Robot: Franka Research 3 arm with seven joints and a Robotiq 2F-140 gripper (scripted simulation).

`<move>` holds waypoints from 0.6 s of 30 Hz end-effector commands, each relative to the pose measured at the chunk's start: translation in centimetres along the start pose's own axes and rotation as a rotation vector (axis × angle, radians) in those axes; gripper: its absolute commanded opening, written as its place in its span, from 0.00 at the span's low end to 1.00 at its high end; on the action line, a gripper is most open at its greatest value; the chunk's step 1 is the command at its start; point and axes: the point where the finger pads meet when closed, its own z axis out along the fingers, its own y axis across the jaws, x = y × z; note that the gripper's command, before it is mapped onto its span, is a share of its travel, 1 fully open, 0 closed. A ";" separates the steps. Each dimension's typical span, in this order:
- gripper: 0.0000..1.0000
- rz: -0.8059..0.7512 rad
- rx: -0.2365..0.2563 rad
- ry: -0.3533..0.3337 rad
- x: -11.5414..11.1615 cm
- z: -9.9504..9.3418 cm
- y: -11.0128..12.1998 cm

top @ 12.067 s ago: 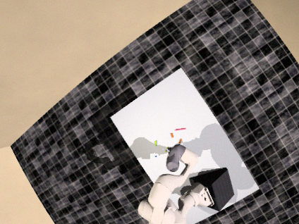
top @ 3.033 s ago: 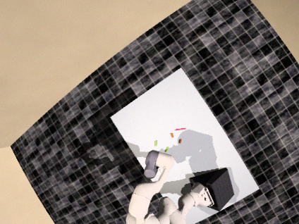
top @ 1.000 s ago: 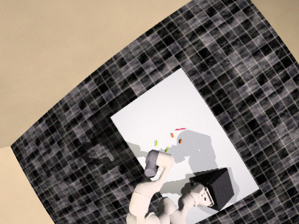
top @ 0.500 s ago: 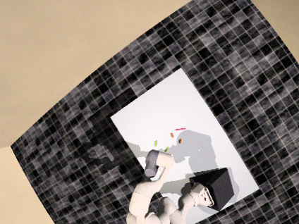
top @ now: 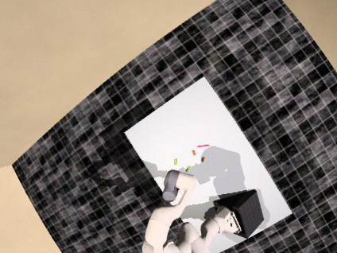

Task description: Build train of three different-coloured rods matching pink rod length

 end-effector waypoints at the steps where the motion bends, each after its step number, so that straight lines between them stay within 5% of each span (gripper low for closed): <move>1: 0.15 -0.007 0.002 0.009 0.3 -1.7 0.0; 9: 0.15 -0.007 0.002 0.009 0.3 -5.9 0.0; 18: 0.15 -0.007 0.002 0.009 0.2 -7.7 0.0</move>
